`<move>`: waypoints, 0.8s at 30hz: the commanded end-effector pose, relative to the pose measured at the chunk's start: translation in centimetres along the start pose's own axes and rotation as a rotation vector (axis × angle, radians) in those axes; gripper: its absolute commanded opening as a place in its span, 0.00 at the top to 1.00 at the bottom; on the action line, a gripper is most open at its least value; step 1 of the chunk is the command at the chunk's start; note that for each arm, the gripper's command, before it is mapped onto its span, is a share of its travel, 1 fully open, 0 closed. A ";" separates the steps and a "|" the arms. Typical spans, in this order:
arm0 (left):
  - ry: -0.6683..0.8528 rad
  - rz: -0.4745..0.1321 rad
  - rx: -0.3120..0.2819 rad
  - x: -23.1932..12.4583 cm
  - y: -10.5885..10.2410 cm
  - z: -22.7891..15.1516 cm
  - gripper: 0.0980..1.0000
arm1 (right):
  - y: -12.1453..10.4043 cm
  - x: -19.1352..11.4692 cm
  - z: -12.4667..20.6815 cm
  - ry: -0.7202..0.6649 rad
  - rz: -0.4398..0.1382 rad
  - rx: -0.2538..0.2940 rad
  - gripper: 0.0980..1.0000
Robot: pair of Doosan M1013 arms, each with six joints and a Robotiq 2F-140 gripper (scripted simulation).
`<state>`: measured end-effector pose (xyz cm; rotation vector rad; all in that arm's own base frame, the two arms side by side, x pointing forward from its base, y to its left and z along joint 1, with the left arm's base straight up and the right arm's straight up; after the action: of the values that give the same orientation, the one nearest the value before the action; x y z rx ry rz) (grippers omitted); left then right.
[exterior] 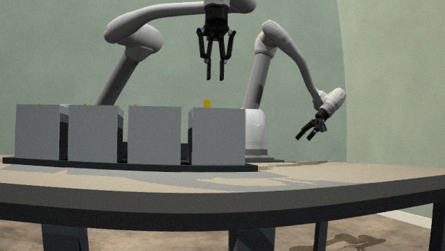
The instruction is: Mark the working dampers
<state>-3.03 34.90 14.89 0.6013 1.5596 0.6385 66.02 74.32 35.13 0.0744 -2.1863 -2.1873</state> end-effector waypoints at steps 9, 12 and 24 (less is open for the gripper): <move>0.000 0.001 0.000 0.0 0.0 0.0 0.00 | -1.7 10.1 -1.2 -0.001 -0.003 -0.070 0.77; 0.000 0.001 0.000 0.0 0.0 0.0 0.00 | -1.9 11.2 -1.4 -0.001 -0.003 -0.077 0.77; 0.000 0.001 0.000 0.0 0.0 0.0 0.00 | -1.9 11.2 -1.4 -0.001 -0.003 -0.077 0.77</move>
<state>-3.03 34.90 14.89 0.6013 1.5596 0.6385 54.91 72.19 33.06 0.0729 -2.1024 -2.2684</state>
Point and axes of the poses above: on each arm, the point where the finger pads meet when closed, its own y axis back along the fingers, its own z axis across the jaws, x = y × z, the point moved 4 cm from there along y, back along the fingers, and after that the axes turned 2 degrees about y, right-handed, at the moved point
